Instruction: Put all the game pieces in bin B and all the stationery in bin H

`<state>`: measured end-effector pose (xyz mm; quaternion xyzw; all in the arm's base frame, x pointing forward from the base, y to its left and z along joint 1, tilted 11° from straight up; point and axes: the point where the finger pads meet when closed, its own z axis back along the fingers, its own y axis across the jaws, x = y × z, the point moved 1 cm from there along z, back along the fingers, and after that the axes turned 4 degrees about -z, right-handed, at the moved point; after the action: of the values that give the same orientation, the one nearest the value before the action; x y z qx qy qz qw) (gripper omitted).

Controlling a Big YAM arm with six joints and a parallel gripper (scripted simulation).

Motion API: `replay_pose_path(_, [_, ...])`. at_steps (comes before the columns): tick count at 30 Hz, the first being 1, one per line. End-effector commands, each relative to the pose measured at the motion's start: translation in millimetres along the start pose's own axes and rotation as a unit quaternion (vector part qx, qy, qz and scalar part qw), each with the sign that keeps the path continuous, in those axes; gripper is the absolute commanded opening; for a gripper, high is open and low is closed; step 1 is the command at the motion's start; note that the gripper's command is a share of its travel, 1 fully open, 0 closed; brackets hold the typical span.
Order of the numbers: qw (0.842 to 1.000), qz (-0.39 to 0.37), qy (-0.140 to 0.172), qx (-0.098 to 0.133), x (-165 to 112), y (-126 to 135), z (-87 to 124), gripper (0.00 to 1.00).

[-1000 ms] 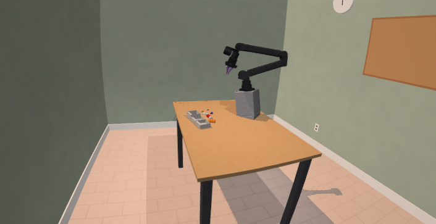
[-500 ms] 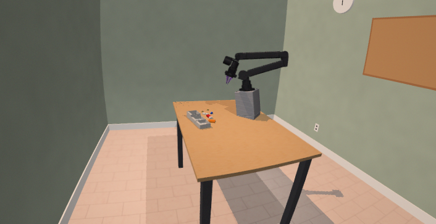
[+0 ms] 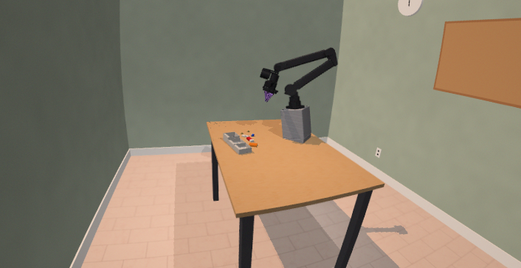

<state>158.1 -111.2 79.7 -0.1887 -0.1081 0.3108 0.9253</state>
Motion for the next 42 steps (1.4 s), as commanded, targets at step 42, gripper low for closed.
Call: replay_pose_path(42, [0.894, -0.434, 0.083, 0.074, 185, -56, -53, 0.08])
